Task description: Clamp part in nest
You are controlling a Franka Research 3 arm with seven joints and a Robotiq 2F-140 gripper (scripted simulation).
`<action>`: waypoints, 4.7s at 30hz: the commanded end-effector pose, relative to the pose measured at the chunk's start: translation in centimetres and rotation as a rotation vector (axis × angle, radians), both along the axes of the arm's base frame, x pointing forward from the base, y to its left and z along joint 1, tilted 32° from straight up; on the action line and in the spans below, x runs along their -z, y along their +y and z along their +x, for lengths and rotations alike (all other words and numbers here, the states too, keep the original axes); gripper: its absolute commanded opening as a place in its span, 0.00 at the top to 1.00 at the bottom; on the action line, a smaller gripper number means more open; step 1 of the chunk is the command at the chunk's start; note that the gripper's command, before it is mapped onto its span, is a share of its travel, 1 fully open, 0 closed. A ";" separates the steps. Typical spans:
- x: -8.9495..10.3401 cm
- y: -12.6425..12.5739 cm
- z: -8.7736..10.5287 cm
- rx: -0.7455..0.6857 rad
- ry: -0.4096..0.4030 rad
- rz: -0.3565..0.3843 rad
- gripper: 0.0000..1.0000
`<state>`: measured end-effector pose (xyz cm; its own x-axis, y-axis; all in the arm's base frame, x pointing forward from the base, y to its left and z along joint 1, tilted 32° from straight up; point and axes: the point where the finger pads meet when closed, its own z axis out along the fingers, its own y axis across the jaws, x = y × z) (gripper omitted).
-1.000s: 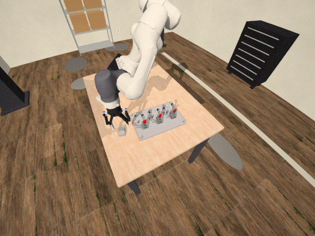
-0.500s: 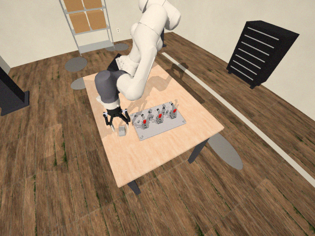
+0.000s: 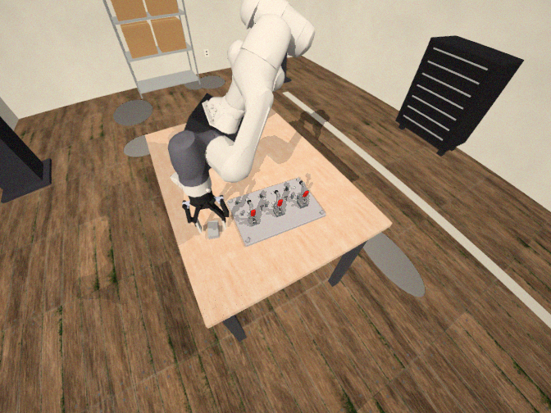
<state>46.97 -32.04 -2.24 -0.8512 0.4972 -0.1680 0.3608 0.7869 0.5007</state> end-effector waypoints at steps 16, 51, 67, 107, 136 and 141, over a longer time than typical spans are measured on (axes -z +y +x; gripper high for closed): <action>0.4 0.1 0.4 -0.003 -0.005 -0.008 0.42; 0.4 0.1 0.4 -0.003 -0.005 -0.008 1.00; 0.3 0.0 0.4 -0.003 -0.005 -0.008 1.00; -8.7 -3.8 -3.7 -0.003 -0.005 -0.008 1.00; -9.8 -4.2 -4.2 -0.003 -0.005 -0.008 1.00; -9.8 -4.2 -4.2 -0.037 -0.019 -0.023 1.00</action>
<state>42.87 -36.03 7.31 -0.8554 0.4867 -0.1774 0.3488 0.7943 0.4974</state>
